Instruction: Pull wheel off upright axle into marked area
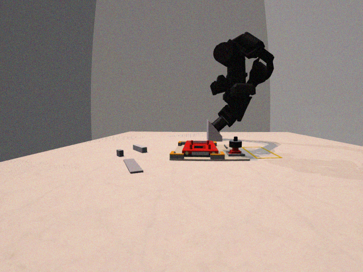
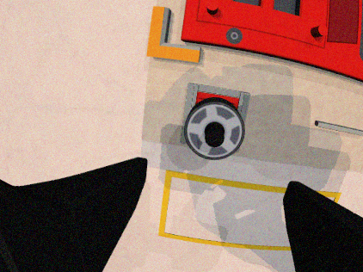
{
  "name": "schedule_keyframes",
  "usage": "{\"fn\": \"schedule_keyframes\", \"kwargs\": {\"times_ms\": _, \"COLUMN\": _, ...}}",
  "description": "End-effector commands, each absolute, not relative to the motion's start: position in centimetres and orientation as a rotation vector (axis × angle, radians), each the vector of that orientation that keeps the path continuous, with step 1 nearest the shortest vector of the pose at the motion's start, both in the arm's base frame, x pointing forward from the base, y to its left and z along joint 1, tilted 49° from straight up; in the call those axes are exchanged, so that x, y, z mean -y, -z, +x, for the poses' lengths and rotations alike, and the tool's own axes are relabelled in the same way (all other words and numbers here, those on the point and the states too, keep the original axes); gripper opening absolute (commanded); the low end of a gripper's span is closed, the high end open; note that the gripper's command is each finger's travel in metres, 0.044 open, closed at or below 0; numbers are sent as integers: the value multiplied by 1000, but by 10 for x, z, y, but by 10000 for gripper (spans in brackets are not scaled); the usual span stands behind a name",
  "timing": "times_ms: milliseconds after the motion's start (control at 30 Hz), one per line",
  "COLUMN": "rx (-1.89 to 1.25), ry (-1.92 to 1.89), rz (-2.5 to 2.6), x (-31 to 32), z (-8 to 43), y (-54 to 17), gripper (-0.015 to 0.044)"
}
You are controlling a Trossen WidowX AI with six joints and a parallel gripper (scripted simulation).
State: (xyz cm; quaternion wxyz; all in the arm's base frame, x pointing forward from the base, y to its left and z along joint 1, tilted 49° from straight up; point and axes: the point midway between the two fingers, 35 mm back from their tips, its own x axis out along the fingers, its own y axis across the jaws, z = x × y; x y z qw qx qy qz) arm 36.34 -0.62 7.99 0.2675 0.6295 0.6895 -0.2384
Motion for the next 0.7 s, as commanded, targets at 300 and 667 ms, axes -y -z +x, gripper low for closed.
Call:
{"fn": "schedule_keyframes", "kwargs": {"times_ms": 300, "rx": -1867, "ry": 641, "rz": 1706, "x": -45, "z": 362, "y": -32, "gripper": 300}}
{"fn": "schedule_keyframes", "kwargs": {"times_ms": 667, "rx": -1874, "ry": 642, "rz": 1694, "x": -46, "z": 360, "y": -32, "gripper": 188}}
